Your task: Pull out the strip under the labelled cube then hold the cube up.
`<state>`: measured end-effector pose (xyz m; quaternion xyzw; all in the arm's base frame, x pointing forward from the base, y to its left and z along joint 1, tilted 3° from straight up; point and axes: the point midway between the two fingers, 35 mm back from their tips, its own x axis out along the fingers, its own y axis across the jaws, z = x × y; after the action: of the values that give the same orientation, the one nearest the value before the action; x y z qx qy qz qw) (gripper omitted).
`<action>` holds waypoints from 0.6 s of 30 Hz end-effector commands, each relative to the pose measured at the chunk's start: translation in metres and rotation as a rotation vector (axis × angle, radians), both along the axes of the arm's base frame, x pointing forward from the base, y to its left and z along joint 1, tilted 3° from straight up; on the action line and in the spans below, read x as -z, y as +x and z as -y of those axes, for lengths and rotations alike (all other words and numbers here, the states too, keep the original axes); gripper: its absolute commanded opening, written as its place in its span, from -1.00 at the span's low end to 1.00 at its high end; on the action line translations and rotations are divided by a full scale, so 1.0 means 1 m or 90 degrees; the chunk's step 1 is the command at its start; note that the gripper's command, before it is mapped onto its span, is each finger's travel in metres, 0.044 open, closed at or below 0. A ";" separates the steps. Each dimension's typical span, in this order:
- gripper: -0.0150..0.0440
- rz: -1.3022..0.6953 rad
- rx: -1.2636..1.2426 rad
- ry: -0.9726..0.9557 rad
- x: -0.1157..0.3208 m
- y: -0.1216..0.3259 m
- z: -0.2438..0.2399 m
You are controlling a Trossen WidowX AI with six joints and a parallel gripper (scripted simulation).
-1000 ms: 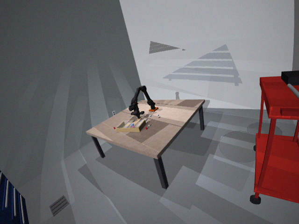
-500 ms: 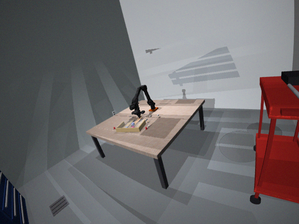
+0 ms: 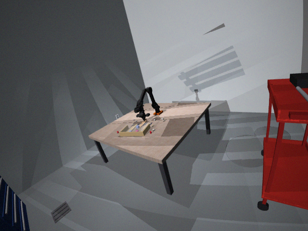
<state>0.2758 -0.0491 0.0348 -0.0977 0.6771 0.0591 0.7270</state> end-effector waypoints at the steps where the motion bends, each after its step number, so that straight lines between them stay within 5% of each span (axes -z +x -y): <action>1: -0.49 -0.015 -0.001 0.003 0.005 -0.012 0.001; 18: -0.49 -0.016 -0.001 0.003 0.006 -0.038 0.008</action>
<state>0.2493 -0.0559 0.0334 -0.0983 0.6774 0.0597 0.7265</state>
